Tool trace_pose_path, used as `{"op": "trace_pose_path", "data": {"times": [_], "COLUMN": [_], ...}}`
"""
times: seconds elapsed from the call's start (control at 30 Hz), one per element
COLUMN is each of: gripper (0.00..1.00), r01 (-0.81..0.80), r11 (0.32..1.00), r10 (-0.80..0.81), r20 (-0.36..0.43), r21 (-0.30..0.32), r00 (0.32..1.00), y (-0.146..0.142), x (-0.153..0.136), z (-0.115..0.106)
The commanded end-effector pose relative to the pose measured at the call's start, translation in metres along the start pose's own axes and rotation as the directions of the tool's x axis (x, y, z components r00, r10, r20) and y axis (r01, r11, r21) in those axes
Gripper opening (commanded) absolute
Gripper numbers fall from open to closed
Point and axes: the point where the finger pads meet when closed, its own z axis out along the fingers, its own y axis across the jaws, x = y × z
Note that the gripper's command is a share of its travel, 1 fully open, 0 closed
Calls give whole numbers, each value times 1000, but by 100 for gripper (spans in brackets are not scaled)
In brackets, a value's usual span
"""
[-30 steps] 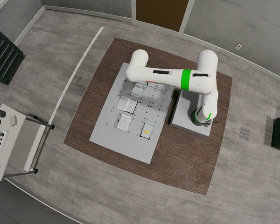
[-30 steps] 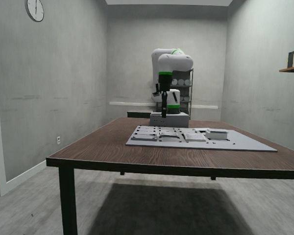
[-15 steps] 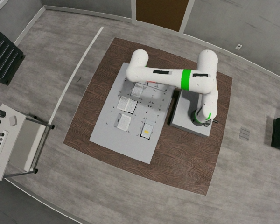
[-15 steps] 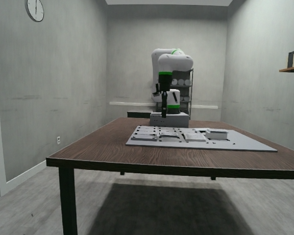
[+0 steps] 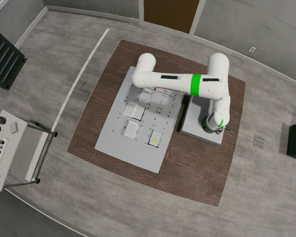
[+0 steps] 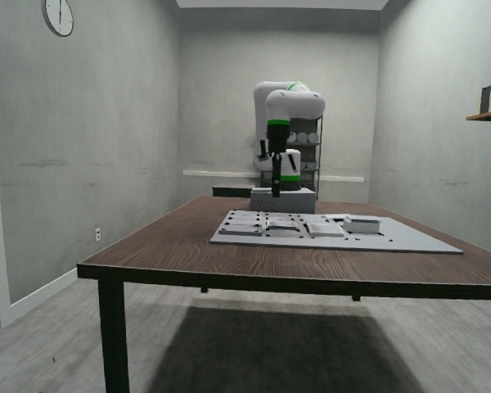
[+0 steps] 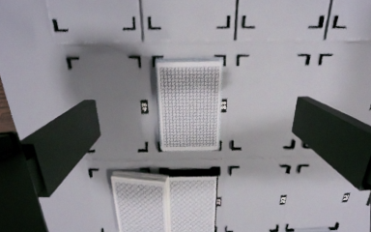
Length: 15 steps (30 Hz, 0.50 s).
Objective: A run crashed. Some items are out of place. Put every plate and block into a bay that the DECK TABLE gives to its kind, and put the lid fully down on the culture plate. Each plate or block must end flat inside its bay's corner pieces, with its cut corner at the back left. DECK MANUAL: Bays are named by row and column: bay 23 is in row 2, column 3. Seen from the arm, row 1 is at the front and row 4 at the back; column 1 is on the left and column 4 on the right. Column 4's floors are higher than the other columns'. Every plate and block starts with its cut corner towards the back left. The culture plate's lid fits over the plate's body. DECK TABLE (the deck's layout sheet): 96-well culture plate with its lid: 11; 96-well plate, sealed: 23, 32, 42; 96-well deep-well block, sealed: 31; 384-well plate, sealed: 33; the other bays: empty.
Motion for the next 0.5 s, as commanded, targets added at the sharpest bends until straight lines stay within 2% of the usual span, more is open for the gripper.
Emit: {"op": "trace_pose_path", "data": {"times": [0.0,0.47], "gripper": [100,100], "r01": [0,0], "r11": [1000,1000], "r10": [0,0], "r20": [-1,0], "r21": [2,2], "r00": [1000,1000], "y": [-9,-36], "x": [-13,-53], "z": [-1,-1]}}
